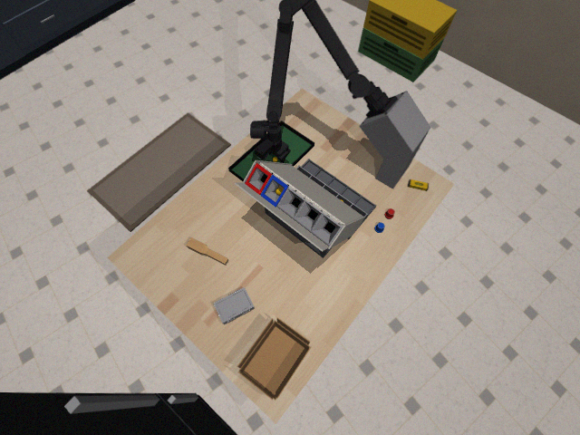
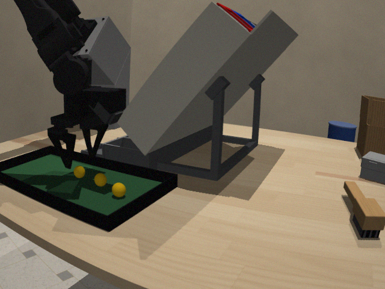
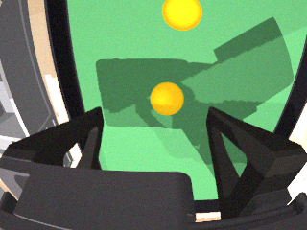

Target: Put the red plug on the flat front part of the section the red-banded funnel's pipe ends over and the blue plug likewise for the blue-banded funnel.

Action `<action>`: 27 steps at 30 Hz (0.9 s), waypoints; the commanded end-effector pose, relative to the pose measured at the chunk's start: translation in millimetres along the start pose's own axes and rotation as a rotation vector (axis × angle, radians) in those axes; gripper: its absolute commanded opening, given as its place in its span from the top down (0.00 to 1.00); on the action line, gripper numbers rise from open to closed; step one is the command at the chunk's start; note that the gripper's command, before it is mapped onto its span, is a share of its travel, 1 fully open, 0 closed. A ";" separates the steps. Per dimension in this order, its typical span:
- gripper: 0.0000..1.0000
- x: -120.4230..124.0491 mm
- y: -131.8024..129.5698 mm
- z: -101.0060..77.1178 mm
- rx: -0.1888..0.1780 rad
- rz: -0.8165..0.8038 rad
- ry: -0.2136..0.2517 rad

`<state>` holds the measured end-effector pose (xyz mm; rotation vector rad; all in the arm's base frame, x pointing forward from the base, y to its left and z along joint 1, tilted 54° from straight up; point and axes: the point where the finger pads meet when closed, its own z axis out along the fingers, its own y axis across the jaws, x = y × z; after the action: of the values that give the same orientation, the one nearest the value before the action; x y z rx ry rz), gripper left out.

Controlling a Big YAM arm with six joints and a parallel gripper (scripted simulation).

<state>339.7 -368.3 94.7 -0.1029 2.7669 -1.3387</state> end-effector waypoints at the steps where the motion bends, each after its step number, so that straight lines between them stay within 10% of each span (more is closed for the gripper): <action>1: 0.20 -5.3 -11.4 -4.4 0.013 0.010 -0.014; 27: 0.20 -5.4 -15.4 -4.4 0.047 0.015 -0.032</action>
<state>344.8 -372.0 100.4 -0.1000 2.7324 -1.3619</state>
